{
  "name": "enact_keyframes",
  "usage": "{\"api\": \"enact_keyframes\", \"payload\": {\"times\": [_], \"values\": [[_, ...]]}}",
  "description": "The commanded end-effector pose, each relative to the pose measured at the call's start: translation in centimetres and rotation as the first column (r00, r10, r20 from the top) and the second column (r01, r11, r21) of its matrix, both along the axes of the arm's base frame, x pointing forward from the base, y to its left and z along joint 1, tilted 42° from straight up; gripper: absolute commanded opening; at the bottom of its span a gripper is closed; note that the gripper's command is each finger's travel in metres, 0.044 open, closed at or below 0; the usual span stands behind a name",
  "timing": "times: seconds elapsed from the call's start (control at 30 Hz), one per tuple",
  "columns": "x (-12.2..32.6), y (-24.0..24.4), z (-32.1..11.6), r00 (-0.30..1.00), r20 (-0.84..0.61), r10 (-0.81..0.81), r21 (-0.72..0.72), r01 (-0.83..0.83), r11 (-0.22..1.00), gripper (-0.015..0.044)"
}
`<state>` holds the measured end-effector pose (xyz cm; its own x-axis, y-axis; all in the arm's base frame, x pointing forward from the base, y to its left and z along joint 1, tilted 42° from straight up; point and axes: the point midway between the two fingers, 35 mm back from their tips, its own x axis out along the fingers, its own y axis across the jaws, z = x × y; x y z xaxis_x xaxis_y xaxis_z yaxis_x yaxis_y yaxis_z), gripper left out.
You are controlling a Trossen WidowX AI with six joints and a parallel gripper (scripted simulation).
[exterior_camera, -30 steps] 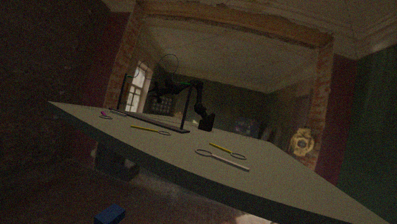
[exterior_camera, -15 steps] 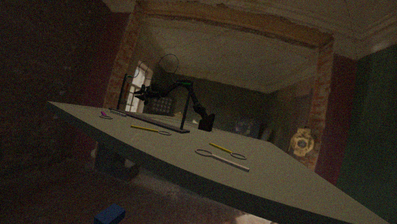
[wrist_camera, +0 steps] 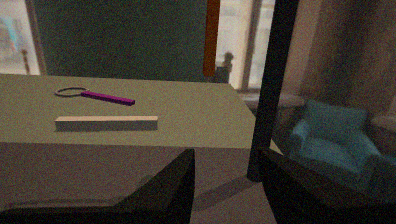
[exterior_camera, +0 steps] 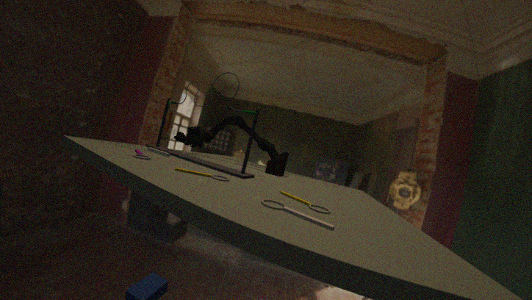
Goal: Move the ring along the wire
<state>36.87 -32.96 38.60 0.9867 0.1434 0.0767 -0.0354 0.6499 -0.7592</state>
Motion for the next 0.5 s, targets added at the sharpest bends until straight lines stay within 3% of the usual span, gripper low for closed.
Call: {"api": "enact_keyframes", "payload": {"times": [0.0, 0.27, 0.47], "values": [[-0.6, -0.6, -0.7, 0.996, -0.032, 0.084, 0.083, -0.082, 0.993, 0.016], [-0.5, -0.5, -0.6, 0.996, -0.031, 0.084, 0.083, -0.082, 0.993, 0.016], [2.8, 3.3, 2.9, 0.996, -0.026, 0.085, 0.085, -0.082, 0.993, 0.016]]}}
